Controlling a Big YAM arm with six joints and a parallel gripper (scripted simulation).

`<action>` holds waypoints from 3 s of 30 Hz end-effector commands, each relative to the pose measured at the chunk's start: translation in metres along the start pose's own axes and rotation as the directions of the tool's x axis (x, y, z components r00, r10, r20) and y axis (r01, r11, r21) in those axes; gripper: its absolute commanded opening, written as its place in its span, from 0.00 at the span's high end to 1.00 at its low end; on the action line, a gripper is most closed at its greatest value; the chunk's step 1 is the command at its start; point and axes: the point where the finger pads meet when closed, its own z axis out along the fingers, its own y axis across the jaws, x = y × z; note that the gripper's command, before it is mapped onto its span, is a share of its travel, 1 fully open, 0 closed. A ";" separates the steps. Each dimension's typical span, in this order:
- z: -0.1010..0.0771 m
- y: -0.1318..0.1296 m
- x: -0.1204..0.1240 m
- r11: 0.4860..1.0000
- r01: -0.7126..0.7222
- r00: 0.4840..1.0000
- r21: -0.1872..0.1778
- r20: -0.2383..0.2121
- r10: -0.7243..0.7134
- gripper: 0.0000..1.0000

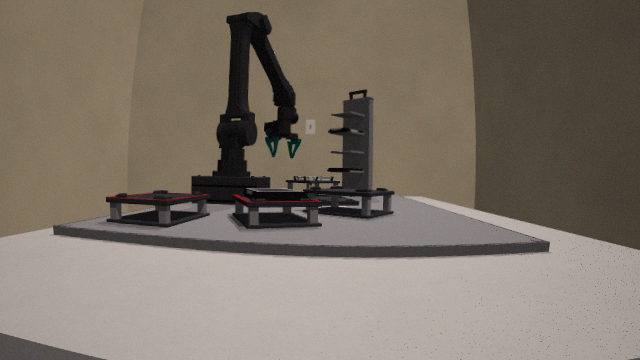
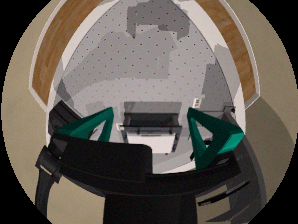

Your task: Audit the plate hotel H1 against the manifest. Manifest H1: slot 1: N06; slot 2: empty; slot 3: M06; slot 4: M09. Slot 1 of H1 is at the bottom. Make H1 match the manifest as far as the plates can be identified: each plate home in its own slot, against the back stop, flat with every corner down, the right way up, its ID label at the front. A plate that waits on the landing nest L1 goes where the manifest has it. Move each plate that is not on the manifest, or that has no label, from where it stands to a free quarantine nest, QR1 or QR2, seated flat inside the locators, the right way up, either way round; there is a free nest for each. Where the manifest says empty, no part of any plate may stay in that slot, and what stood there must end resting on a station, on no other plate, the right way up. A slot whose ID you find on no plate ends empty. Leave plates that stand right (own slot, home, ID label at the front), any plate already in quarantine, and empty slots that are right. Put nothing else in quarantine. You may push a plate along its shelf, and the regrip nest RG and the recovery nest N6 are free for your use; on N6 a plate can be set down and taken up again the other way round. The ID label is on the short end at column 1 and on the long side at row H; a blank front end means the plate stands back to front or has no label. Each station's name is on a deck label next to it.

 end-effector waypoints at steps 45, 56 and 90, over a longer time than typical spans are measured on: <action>0.034 -0.009 -0.003 1.000 0.007 1.000 0.023 0.010 -0.007 0.00; 0.034 -0.015 -0.008 0.999 0.001 1.000 0.044 0.023 -0.002 0.00; 0.034 -0.015 -0.008 0.999 0.001 1.000 0.044 0.024 -0.002 0.00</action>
